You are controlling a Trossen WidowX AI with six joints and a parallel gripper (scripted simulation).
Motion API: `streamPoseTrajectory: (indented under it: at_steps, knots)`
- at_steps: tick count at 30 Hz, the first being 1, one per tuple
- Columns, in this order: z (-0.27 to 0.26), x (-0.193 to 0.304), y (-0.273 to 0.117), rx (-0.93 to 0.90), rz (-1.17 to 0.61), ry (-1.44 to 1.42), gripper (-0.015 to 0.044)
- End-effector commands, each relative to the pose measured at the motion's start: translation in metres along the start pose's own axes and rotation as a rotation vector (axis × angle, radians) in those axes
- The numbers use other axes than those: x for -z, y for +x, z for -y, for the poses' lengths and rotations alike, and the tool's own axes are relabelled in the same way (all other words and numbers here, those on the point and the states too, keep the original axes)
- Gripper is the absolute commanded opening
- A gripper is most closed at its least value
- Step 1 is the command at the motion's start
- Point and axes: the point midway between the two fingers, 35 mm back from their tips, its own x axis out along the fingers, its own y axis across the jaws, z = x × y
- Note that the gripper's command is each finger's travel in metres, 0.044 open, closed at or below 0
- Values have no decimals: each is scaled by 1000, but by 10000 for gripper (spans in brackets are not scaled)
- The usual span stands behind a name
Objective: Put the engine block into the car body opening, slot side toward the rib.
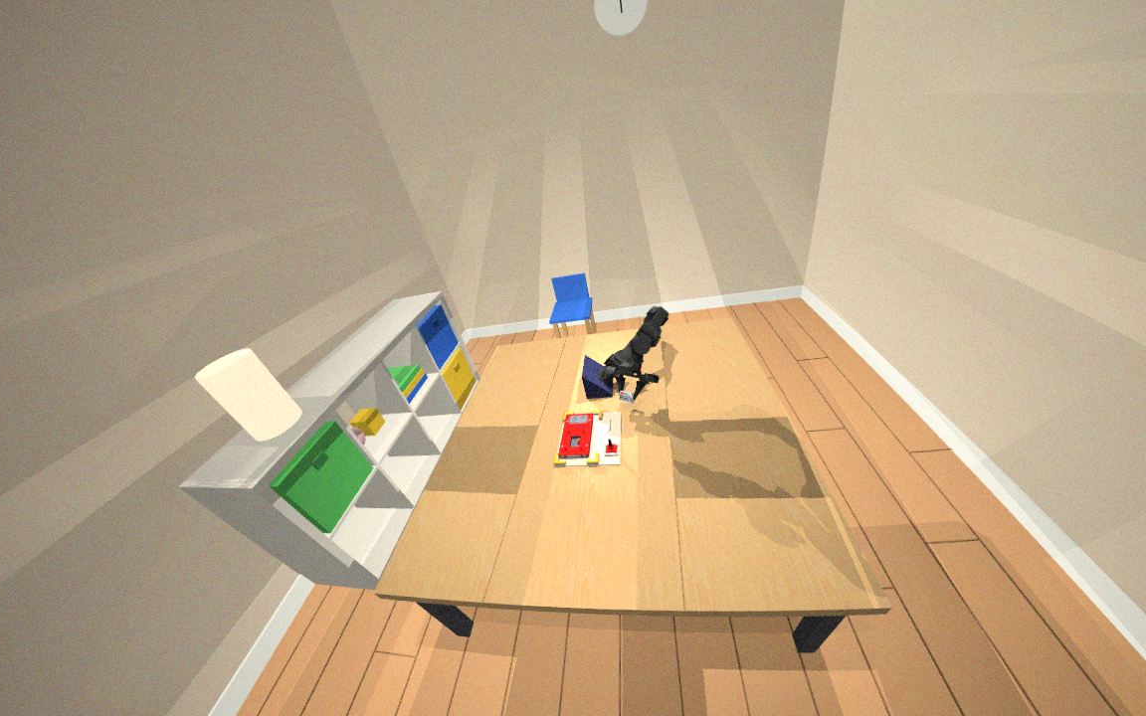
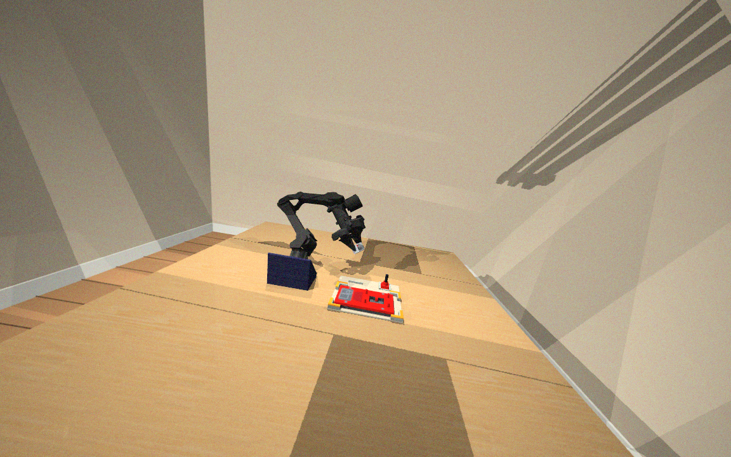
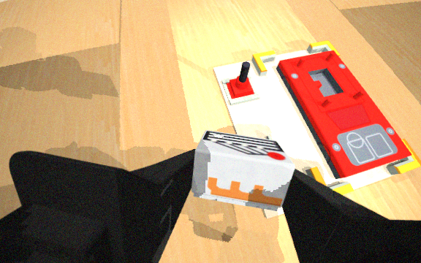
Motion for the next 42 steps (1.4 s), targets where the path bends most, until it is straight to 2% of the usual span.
streamPoseTrajectory:
  at_steps: [1, 10, 42]
  knots:
    - [0, 0, 0, 1, 16, 2, 0]
    - [0, 14, 10, 1, 146, 3, 0]
    - [-1, 58, 59, -5, 151, 5, 0]
